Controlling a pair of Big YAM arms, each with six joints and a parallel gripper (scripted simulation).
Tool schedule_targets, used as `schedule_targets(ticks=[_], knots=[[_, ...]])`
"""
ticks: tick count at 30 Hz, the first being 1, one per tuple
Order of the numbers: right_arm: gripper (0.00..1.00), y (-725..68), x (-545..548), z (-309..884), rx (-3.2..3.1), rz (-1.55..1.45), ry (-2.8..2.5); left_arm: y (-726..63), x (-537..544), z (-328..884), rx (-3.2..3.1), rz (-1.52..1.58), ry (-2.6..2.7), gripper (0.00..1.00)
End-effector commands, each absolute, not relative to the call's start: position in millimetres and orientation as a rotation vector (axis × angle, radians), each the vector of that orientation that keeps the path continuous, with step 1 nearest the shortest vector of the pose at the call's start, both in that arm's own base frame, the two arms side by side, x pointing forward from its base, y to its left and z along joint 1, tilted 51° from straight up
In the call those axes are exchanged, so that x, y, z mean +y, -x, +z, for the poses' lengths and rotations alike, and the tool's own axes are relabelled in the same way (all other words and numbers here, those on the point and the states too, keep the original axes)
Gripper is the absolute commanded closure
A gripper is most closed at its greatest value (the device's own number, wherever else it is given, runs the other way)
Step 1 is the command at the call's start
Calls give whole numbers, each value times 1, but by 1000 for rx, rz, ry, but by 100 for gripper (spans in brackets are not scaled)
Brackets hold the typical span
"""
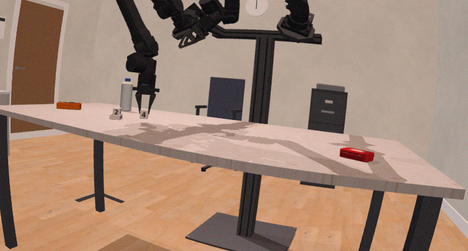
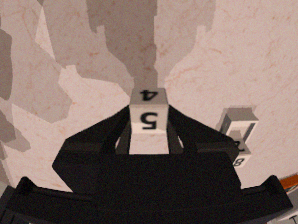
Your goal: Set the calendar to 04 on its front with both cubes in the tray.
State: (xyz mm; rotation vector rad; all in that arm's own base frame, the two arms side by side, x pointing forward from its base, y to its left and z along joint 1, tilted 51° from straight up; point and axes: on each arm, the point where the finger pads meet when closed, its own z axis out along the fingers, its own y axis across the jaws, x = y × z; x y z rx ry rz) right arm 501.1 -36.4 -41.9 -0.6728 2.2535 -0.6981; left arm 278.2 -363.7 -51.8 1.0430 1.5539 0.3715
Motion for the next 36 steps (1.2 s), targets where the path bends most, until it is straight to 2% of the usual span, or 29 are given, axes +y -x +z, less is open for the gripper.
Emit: schedule_targets(ticks=[1,8,23,36], knots=[[74,-503,-26,-47,2241,-694,677,-274,-374,-48,1549,346,-1034,0],[74,-503,-33,-41,2261,-641,523,-277,-369,-49,1555,353,-1027,0],[74,-506,-32,-39,2248,-283,-262,-277,-369,-49,1555,353,-1027,0],[74,-504,-32,-39,2208,-172,-488,-277,-369,-49,1555,353,-1027,0]])
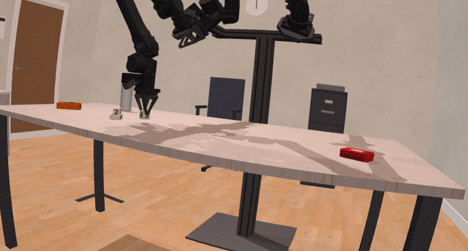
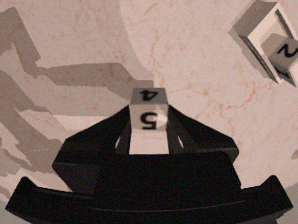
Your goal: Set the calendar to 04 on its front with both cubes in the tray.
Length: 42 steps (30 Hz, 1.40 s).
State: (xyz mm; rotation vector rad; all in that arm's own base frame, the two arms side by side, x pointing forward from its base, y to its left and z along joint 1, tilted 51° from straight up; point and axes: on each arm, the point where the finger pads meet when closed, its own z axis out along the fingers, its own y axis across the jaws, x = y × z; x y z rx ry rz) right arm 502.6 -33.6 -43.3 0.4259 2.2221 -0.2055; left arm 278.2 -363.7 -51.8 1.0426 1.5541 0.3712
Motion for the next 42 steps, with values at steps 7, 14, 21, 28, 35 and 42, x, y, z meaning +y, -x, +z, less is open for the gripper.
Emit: schedule_targets(ticks=[7,14,21,28,35,42], knots=[[74,-505,-32,-39,2209,-178,-473,-277,-369,-49,1555,353,-1027,0],[74,-502,-32,-51,2202,-131,-581,-277,-369,-49,1555,353,-1027,0],[74,-509,-40,-50,2185,-137,-584,-277,-369,-49,1555,353,-1027,0],[74,-510,-39,-51,2187,-135,-578,-277,-369,-49,1555,353,-1027,0],[74,-515,-40,-53,2183,-134,-579,-277,-369,-49,1555,353,-1027,0],[74,-514,-42,-55,2185,-136,-581,-277,-369,-49,1555,353,-1027,0]])
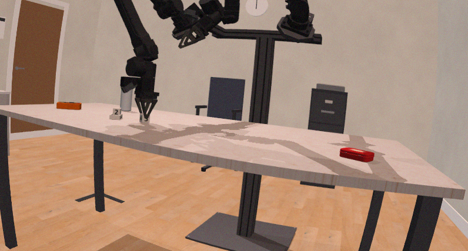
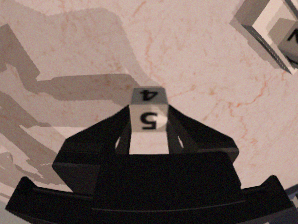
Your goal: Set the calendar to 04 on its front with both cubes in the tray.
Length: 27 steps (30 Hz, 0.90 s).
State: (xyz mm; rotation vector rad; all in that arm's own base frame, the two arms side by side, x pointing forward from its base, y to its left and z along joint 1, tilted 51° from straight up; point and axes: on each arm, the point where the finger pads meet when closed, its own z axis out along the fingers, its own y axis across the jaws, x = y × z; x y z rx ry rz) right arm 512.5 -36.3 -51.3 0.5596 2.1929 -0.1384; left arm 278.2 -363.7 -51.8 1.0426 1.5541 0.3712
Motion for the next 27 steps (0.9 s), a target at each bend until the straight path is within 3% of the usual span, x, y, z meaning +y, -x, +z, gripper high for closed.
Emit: schedule_targets(ticks=[1,9,12,13,27], knots=[[74,-517,-43,-55,2182,-135,-582,-277,-369,-49,1555,353,-1027,0],[74,-513,-36,-52,2189,-132,-569,-277,-369,-49,1555,353,-1027,0],[46,-504,-34,-56,2205,-130,-577,-277,-369,-49,1555,353,-1027,0],[45,-505,-28,-49,2200,-123,-566,-277,-369,-49,1555,353,-1027,0],[45,-486,-20,-44,2220,-128,-568,-277,-369,-49,1555,353,-1027,0]])
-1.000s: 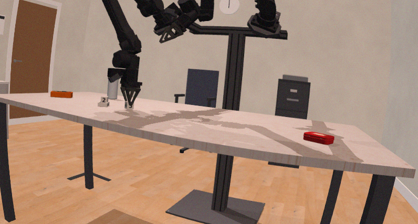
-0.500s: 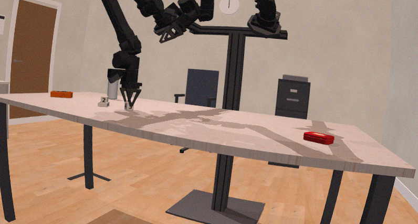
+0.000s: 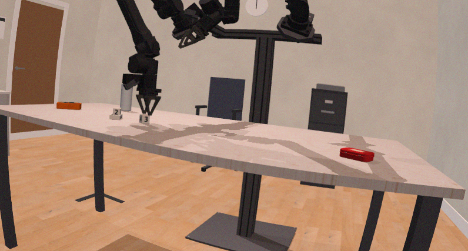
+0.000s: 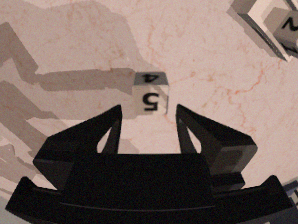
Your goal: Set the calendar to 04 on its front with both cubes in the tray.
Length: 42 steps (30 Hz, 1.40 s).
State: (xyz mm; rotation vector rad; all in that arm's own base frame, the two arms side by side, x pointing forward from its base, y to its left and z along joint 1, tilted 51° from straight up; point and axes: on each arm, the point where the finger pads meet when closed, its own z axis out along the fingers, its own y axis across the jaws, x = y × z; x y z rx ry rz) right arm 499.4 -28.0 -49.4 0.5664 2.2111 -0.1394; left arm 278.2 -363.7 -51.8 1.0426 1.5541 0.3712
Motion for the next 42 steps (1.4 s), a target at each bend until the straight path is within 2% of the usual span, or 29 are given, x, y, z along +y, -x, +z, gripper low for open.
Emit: schedule_targets(ticks=[1,5,9,14,24,42], knots=[[45,-484,-19,-43,2220,-128,-568,-277,-369,-49,1555,353,-1027,0],[45,-482,-18,-41,2220,-127,-567,-277,-369,-49,1555,353,-1027,0],[0,-472,-14,-33,2220,-128,-568,-277,-369,-49,1555,353,-1027,0],[0,-451,-6,-15,2219,-129,-567,-277,-369,-49,1555,353,-1027,0],[0,-468,-18,-19,2198,-133,-568,-277,-369,-49,1555,353,-1027,0],[0,-482,30,-46,2525,-581,262,-277,-369,-49,1555,353,-1027,0]])
